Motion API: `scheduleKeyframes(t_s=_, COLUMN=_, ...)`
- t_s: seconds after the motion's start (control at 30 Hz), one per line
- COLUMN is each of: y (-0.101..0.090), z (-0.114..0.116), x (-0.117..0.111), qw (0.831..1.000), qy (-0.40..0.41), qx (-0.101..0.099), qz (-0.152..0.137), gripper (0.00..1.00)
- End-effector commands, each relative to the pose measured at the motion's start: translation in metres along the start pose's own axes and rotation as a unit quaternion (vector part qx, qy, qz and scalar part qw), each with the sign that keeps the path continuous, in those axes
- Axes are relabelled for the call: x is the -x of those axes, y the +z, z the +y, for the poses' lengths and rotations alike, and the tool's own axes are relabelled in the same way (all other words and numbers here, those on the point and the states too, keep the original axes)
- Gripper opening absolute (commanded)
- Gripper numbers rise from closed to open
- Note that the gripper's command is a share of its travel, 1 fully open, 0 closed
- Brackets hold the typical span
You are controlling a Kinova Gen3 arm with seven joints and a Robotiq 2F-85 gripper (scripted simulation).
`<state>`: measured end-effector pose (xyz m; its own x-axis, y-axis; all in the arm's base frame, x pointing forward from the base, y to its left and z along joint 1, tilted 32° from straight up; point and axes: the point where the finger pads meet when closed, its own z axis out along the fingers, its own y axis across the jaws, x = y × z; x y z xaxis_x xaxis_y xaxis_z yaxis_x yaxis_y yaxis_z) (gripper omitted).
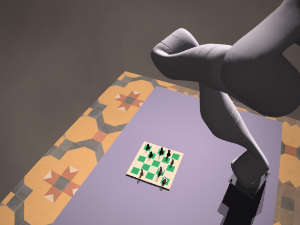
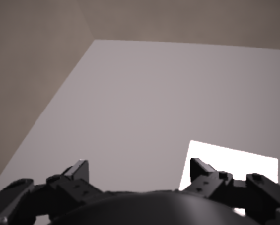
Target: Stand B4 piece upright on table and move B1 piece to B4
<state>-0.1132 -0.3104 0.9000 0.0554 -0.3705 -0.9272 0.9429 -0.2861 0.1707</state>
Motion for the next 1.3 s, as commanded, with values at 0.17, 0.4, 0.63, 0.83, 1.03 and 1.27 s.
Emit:
scheduleKeyframes(t_s=0.17, y=0.0, z=0.0, x=0.0, qw=1.0, qy=0.0, qx=0.0, qz=0.0, gripper=1.0)
scheduleKeyframes(t_s=0.4, y=0.0, z=0.0, x=0.0, qw=1.0, qy=0.0, qx=0.0, qz=0.0, gripper=1.0)
scheduleKeyframes(t_s=0.63, y=0.0, z=0.0, x=0.0, qw=1.0, qy=0.0, qx=0.0, qz=0.0, gripper=1.0)
scheduleKeyframes(t_s=0.83, y=-0.001, z=-0.001, x=0.0, qw=1.0, qy=0.0, qx=-0.002, qz=0.001, gripper=1.0)
scheduleKeyframes(t_s=1.03, y=-0.005, z=-0.004, x=0.0, qw=1.0, qy=-0.001, qx=-0.009, qz=0.003, gripper=1.0)
scheduleKeyframes(t_s=1.27, y=-0.012, z=-0.008, x=-0.001, qw=1.0, qy=-0.002, qx=-0.02, qz=0.007, gripper=1.0)
